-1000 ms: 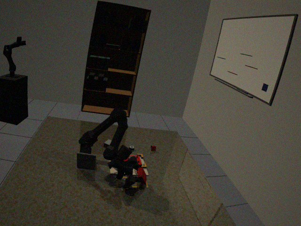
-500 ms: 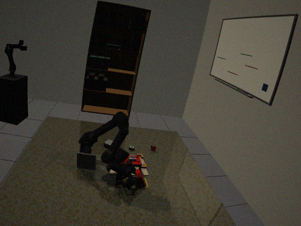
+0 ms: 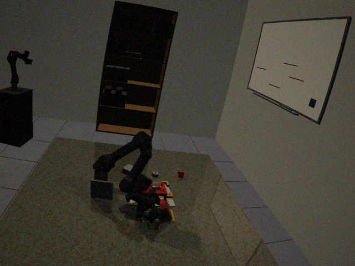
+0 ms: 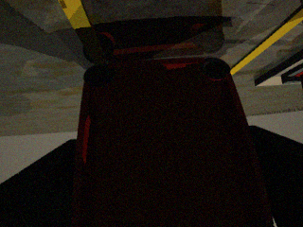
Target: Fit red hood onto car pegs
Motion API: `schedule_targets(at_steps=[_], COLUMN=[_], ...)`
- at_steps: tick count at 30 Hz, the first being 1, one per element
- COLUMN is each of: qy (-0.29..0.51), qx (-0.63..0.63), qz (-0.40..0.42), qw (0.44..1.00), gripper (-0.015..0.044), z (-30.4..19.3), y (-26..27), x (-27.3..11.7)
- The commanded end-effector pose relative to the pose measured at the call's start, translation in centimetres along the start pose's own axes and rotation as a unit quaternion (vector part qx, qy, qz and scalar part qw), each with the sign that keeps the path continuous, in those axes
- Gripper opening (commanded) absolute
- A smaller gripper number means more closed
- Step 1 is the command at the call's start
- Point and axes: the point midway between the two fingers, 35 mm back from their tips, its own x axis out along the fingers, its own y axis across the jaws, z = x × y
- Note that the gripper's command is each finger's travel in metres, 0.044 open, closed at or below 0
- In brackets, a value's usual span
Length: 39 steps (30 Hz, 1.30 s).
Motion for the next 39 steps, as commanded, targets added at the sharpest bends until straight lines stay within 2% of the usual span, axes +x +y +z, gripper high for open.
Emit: schedule_targets(at_steps=[1,2,6,10,13,17,22,28,34,39], qy=[-0.001,-0.001,-0.001,-0.005,-0.007,-0.007,-0.002,0.007,0.018,0.024], qx=[0.001,0.001,0.027,0.178,0.33,0.52,0.725,0.903,0.991,0.997], qz=[0.0,0.0,0.001,0.007,0.013,0.021,0.029,0.035,0.035,0.032], qw=[1.0,1.0,1.0,0.984,0.944,0.854,0.688,0.427,0.129,-0.063], gripper=[0.042,0.044,0.044,0.044,0.044,0.044,0.044,0.044,0.044,0.044], z=[0.0,0.0,0.0,-0.2,-0.3,-0.6,-0.9,-1.2,-1.5,-1.8], y=[0.0,0.0,0.1,0.5,0.8,1.3,1.7,2.0,2.1,2.1], x=[0.0,0.0,-0.1,-0.5,-1.0,-1.7,-2.6,-3.8,-5.0,-6.0])
